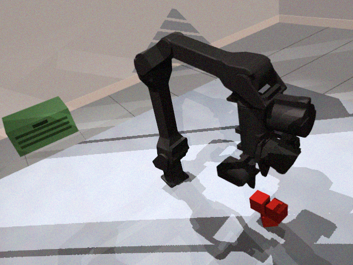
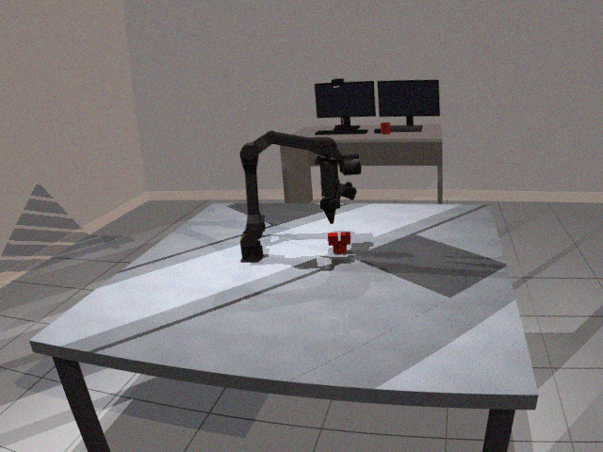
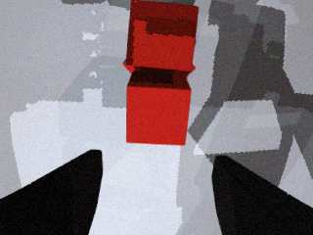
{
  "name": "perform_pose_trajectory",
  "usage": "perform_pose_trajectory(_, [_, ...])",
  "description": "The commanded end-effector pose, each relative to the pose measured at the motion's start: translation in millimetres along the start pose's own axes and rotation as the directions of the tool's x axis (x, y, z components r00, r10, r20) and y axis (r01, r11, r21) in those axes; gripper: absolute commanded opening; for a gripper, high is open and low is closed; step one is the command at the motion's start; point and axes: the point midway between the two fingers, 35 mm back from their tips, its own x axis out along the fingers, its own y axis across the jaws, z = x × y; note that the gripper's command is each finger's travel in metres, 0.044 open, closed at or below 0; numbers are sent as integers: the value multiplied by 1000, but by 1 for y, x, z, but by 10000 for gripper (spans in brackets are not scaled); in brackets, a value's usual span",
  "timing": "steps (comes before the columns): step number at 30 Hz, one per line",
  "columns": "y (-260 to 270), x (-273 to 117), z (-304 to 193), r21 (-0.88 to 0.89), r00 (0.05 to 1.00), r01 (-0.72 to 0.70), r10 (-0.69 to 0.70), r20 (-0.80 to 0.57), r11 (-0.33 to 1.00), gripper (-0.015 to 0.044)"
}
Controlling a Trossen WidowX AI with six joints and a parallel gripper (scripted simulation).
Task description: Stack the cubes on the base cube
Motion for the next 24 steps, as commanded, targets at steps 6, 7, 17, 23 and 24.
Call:
perform_pose_trajectory(6, [0,-7,0,0,1000,0,0,3,1000,284])
perform_pose_trajectory(7, [0,-8,0,0,1000,0,0,1,1000,310])
perform_pose_trajectory(17, [9,-12,1,-3,1000,-1,1,1,1000,400])
perform_pose_trajectory(23, [90,-15,2,-9,1000,-13,13,8,1000,400])
perform_pose_trajectory(24, [104,-15,-1,-5,1000,-13,13,4,1000,400])
